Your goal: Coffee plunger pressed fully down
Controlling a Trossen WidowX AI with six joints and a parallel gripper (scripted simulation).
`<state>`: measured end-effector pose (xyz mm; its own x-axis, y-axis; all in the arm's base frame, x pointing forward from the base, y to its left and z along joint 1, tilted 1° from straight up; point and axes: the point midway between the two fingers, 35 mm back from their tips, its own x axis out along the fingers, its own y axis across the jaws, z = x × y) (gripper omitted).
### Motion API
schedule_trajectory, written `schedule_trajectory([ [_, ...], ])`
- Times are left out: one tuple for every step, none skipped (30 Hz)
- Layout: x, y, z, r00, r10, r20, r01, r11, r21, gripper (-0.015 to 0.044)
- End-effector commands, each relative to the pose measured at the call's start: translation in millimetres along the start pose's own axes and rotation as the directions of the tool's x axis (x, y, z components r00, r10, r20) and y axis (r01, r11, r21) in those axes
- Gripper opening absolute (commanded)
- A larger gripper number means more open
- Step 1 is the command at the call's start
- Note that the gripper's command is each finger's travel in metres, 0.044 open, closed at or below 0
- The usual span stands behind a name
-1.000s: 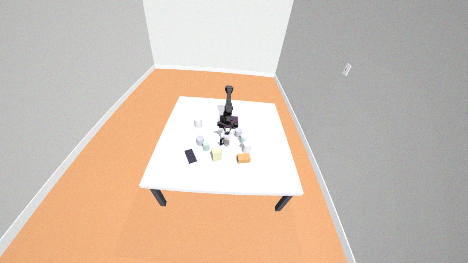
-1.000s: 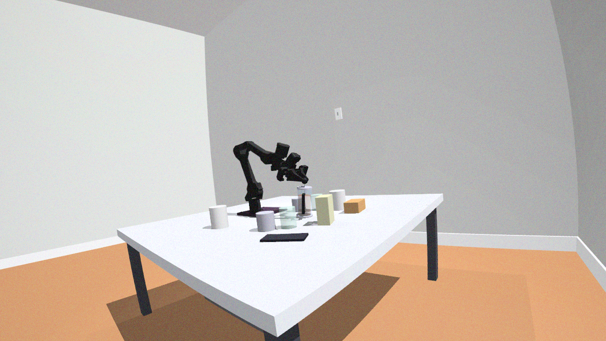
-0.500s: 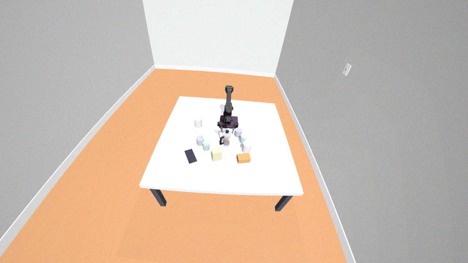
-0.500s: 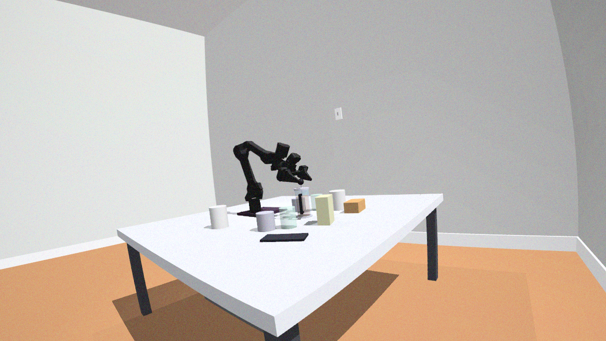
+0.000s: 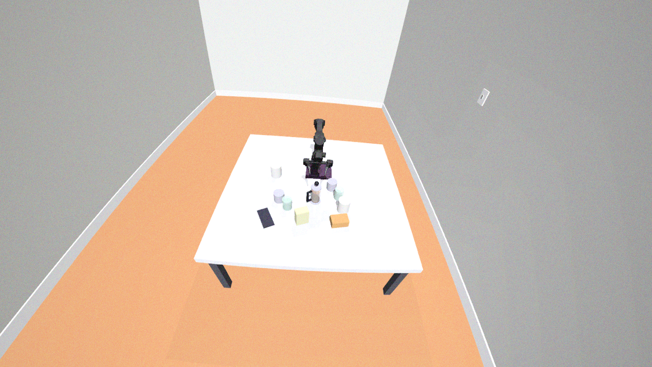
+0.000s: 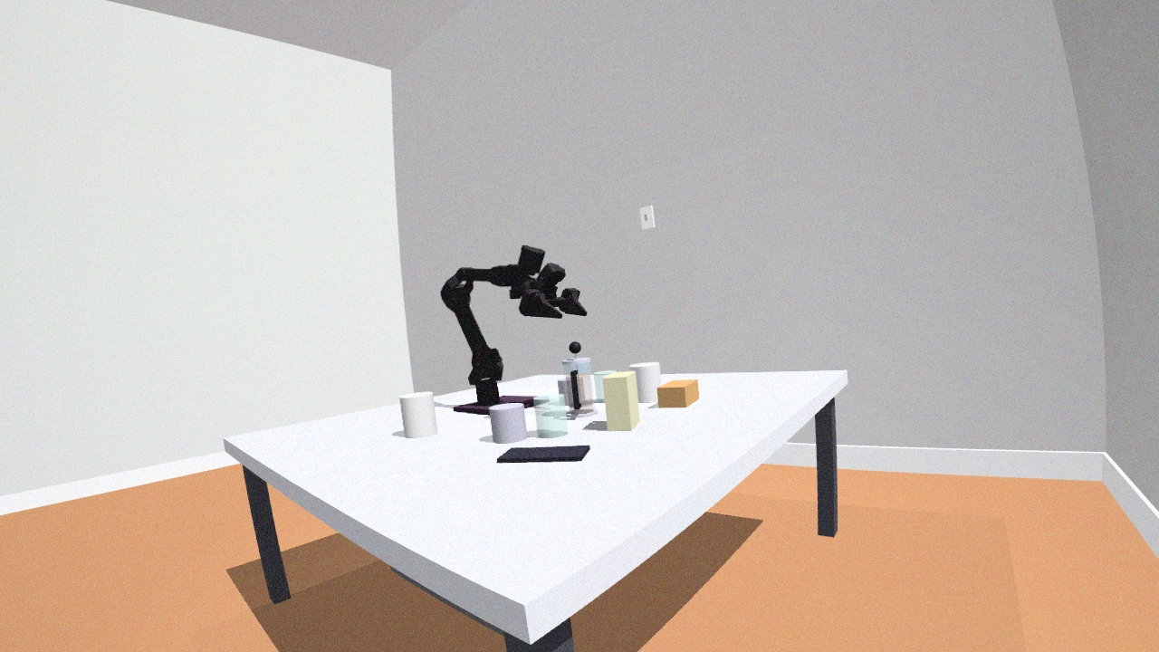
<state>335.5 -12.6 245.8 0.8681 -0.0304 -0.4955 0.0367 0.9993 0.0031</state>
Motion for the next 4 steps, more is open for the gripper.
schedule_trajectory([
  [-3.4, 0.4, 1.5, 1.0, 0.003, -0.001, -0.003, 1.0, -0.001, 0.044],
  [-3.4, 0.4, 1.5, 1.0, 0.003, -0.001, -0.003, 1.0, -0.001, 0.044],
  [-3.4, 0.4, 1.5, 1.0, 0.003, -0.001, -0.003, 1.0, -0.001, 0.044],
  [-3.4, 0.4, 1.5, 1.0, 0.003, -0.001, -0.003, 1.0, -0.001, 0.044],
])
